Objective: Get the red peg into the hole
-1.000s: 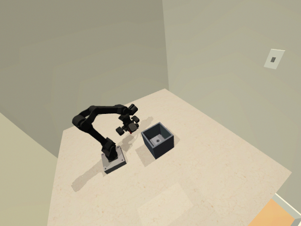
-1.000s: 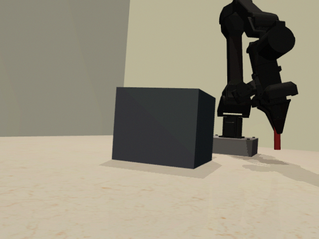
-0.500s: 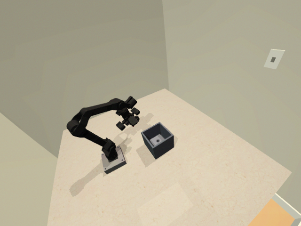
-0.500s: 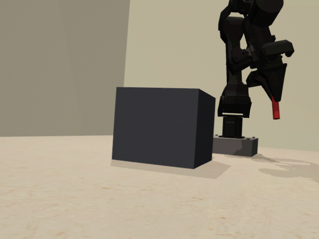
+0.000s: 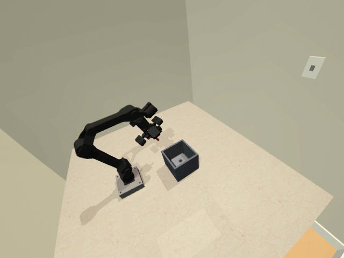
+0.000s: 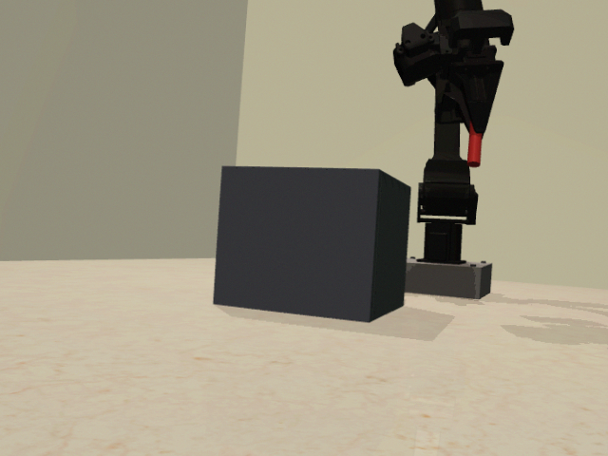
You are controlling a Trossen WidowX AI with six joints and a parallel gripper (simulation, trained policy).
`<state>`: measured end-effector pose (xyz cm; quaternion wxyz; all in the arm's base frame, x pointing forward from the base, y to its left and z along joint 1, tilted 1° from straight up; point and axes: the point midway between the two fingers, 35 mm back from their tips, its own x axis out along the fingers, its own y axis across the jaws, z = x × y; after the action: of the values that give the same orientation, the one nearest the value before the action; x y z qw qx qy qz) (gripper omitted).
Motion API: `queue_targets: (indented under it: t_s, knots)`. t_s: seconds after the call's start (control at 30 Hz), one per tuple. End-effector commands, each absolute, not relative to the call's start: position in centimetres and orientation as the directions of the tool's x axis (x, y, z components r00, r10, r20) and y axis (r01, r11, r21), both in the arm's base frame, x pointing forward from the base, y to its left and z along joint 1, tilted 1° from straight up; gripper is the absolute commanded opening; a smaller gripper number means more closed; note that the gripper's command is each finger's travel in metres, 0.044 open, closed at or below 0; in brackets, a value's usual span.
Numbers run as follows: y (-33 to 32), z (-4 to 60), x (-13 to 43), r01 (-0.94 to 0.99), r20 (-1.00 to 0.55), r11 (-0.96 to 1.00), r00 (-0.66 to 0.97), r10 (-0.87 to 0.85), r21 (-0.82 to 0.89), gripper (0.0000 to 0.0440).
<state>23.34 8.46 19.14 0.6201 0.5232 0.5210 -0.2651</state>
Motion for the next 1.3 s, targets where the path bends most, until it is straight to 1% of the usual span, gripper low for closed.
queue_targets:
  t_s: [0.0, 0.53, 1.27]
  knots:
    - [6.9, 19.9, 23.9, 0.875, -0.926, 0.307, 0.335, 0.174, 0.374, 0.0000]
    - [1.5, 19.7, 25.6, 0.923, -0.955, 0.249, 0.288, 0.065, 0.295, 0.0000]
    - [-3.6, 17.1, 28.6, 0.955, -0.977, 0.209, 0.206, 0.053, 0.213, 0.0000]
